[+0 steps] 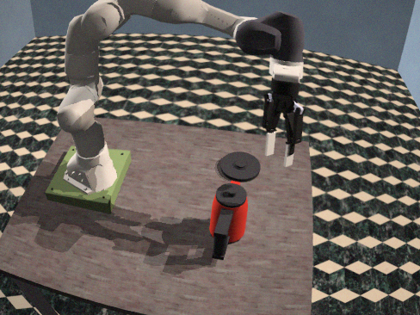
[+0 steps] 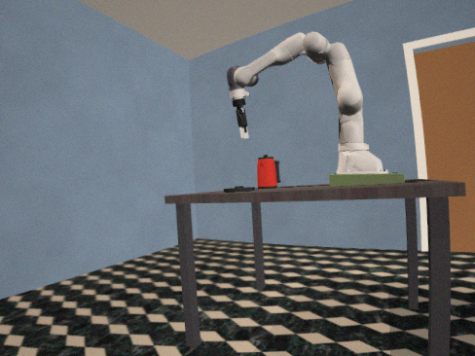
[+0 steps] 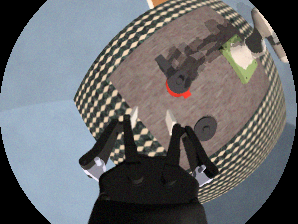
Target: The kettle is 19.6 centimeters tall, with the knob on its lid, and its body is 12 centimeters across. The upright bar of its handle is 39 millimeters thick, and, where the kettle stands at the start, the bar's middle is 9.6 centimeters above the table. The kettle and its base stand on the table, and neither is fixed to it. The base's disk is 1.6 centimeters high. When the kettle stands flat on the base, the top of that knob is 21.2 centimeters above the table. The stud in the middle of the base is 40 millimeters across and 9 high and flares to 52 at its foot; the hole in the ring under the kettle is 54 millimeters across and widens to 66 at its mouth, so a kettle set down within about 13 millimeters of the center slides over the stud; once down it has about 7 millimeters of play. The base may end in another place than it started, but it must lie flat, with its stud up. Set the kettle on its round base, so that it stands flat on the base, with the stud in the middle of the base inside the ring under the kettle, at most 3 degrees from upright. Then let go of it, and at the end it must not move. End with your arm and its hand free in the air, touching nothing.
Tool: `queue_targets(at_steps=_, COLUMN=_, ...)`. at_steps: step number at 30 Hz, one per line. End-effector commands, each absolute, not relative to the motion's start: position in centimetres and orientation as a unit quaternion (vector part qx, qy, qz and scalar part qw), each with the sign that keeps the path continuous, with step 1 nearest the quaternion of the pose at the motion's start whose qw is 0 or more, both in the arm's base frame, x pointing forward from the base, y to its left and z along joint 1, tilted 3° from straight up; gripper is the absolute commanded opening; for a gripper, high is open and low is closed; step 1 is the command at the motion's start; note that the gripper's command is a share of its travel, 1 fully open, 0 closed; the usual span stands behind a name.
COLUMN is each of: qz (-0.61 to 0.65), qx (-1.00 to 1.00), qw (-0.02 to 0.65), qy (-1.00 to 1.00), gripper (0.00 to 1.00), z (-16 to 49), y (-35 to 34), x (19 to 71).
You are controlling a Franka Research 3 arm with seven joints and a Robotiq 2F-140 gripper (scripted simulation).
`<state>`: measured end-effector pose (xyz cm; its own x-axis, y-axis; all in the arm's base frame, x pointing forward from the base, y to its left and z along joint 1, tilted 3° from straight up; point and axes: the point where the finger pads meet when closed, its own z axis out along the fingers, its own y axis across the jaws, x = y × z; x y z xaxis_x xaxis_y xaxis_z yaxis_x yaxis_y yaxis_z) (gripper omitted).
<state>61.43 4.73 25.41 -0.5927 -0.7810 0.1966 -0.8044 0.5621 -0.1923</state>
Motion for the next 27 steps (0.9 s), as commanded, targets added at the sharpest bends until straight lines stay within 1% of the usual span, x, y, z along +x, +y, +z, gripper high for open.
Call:
queue_targets(at_steps=1, qz=0.090, qx=0.565, qw=0.051, qy=-0.818, gripper=0.47, z=25.1, y=2.2, x=60.0)
queue_targets(at_steps=6, qz=0.065, qx=0.591, qw=0.054, qy=-0.802, gripper=0.47, z=24.6, y=-1.3, x=57.4)
queue_targets(at_steps=8, qz=0.065, qx=0.591, qw=0.054, qy=-0.802, gripper=0.47, z=24.6, y=-1.3, x=57.4)
queue_targets(at_steps=15, qz=0.027, qx=0.646, qw=0.047, qy=-0.762, gripper=0.47, z=23.9, y=-4.8, x=54.3)
queue_targets(at_steps=22, qz=0.000, qx=0.687, qw=0.034, qy=-0.726, gripper=0.47, z=23.5, y=-6.6, x=52.2)
queue_targets(at_steps=27, qz=-0.013, qx=0.718, qw=0.026, qy=-0.695, gripper=0.47, z=23.4, y=-7.0, x=51.7)
